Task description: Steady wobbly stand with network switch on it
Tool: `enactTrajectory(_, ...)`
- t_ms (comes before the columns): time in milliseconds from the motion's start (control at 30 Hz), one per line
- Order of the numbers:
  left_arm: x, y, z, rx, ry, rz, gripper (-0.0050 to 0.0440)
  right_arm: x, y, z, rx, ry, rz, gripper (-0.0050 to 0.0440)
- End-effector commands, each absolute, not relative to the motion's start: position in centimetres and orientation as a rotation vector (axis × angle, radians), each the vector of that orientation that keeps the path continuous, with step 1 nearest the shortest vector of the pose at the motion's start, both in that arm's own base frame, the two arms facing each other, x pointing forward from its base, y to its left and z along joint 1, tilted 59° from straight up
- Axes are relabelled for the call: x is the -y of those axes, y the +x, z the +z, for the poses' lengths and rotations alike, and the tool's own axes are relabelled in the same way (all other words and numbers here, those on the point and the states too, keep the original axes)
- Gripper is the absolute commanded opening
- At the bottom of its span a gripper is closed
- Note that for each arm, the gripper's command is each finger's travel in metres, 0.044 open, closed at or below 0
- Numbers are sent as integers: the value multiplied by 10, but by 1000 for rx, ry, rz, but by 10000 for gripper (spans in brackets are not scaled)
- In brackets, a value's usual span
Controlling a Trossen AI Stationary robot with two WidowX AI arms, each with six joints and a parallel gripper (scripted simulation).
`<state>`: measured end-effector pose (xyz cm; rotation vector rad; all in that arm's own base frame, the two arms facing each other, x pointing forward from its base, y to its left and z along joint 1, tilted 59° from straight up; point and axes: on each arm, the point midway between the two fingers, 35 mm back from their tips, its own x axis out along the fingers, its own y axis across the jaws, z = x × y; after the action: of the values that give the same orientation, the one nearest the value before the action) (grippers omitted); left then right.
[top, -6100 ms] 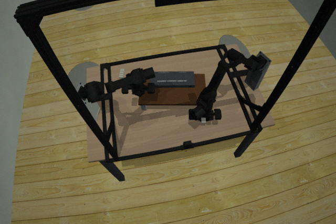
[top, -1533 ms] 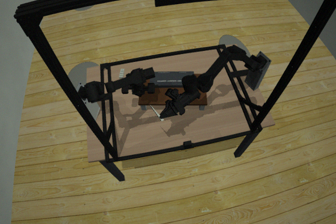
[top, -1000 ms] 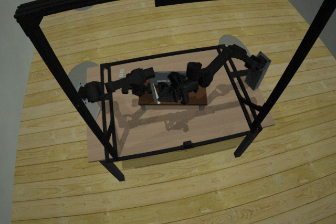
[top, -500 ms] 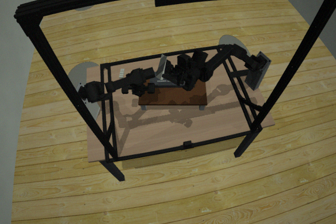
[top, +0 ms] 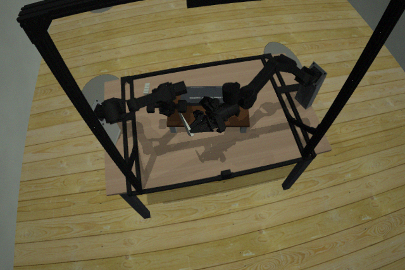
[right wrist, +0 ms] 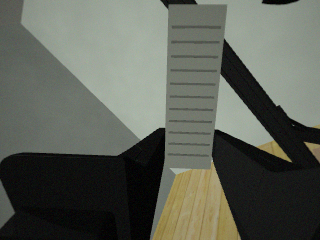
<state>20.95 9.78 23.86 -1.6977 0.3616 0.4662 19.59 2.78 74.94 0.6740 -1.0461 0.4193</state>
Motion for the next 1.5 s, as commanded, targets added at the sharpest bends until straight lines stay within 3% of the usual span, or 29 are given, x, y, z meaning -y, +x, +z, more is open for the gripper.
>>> enactTrajectory(0, -98, 210, 239, -362, -1698, 466, 0, -30, 201, 746, 1026, 695, 421, 0)
enactTrajectory(333, -98, 210, 239, -362, -1698, 466, 0, -47, 309, 656, 524, 1122, 410, 0)
enactTrajectory(567, -98, 210, 239, -362, -1698, 466, 0, -48, 308, 656, 533, 1123, 395, 0)
enactTrajectory(900, -98, 210, 239, -362, -1698, 466, 0, -55, 375, 538, 101, 1546, 173, 0)
enactTrajectory(1133, -98, 210, 239, -362, -1698, 466, 0, -55, 373, 539, 115, 1539, 166, 0)
enactTrajectory(1467, -98, 210, 239, -362, -1698, 466, 0, -51, 394, 410, -194, 1923, -254, 0)
